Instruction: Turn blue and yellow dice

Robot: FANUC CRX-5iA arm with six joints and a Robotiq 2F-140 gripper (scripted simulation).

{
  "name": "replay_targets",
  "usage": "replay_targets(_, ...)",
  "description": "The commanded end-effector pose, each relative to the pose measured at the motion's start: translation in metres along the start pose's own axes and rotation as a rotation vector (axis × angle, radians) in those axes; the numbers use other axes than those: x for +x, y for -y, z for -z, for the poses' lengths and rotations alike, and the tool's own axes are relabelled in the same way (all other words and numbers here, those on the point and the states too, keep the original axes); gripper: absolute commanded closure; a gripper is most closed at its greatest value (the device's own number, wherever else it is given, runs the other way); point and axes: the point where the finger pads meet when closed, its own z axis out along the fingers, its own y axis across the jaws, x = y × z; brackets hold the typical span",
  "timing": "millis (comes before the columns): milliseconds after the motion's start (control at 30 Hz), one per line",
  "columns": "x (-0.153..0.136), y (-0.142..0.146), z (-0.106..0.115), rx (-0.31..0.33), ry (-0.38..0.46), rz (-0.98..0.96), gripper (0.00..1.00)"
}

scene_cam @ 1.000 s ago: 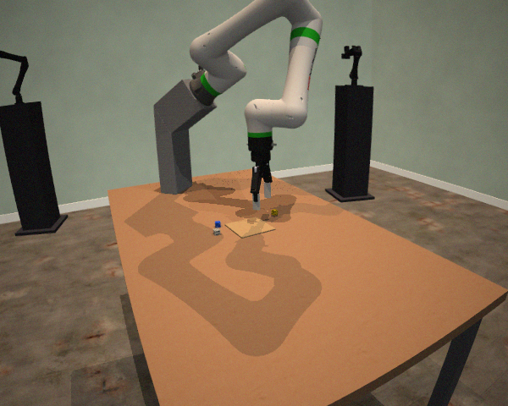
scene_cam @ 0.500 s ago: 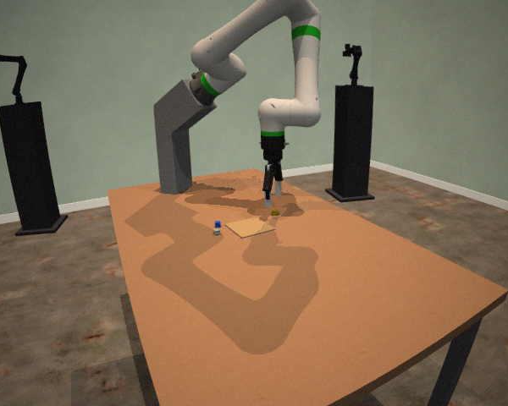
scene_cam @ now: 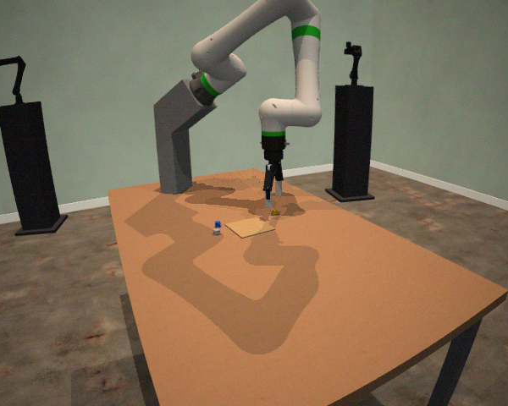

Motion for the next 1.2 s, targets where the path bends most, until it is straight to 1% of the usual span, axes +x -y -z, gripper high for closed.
replay_targets(0,0.0,0.0,0.0,0.0,0.0,0.0,0.0)
replay_targets(933,0.0,0.0,0.002,0.0,0.0,0.0,0.0)
replay_targets(1033,0.0,0.0,0.01,0.0,0.0,0.0,0.0)
replay_targets(1167,0.0,0.0,0.034,0.0,0.0,0.0,0.0)
